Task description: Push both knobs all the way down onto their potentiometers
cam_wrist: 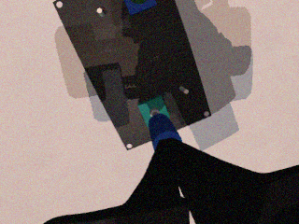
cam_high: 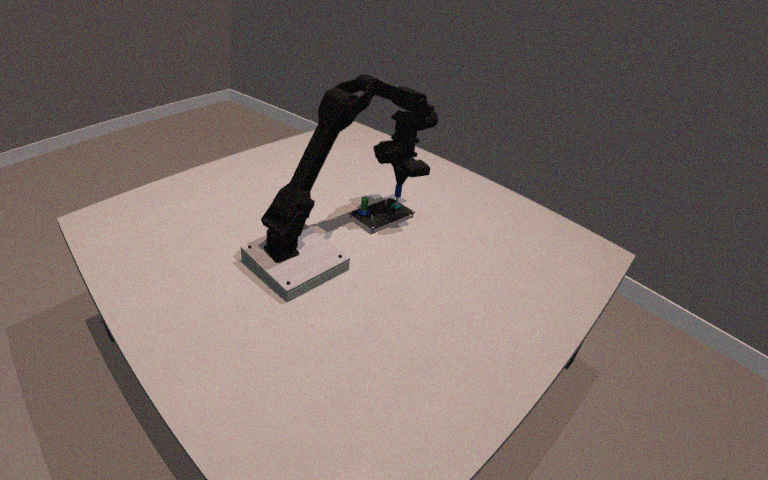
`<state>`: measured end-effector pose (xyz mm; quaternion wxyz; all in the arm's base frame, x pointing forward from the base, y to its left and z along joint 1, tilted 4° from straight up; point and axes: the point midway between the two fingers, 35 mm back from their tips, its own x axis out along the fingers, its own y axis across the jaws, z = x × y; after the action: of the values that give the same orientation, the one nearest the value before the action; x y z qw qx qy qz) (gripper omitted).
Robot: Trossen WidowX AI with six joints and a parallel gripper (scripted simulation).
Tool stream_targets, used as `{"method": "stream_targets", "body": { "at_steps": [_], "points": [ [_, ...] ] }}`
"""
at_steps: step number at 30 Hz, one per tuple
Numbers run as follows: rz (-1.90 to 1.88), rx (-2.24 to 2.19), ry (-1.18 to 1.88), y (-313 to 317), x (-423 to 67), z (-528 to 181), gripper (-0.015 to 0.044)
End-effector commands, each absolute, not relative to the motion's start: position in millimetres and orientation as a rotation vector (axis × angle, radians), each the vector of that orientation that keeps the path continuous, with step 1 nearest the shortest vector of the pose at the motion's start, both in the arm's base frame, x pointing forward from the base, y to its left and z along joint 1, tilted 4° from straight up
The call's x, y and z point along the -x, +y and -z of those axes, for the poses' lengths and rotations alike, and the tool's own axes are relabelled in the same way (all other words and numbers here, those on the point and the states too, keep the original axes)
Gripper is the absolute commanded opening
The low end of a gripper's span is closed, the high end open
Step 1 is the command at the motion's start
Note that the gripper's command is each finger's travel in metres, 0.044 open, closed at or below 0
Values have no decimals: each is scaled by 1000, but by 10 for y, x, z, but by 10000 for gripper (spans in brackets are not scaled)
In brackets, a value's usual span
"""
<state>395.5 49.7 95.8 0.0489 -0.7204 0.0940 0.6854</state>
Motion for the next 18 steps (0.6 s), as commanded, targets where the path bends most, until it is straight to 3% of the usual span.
{"method": "stream_targets", "body": {
  "at_steps": [1,18],
  "points": [
    [-2091,2194,277,504,-3953,-960,0],
    [-2091,2194,277,500,-3956,-885,0]
  ]
}}
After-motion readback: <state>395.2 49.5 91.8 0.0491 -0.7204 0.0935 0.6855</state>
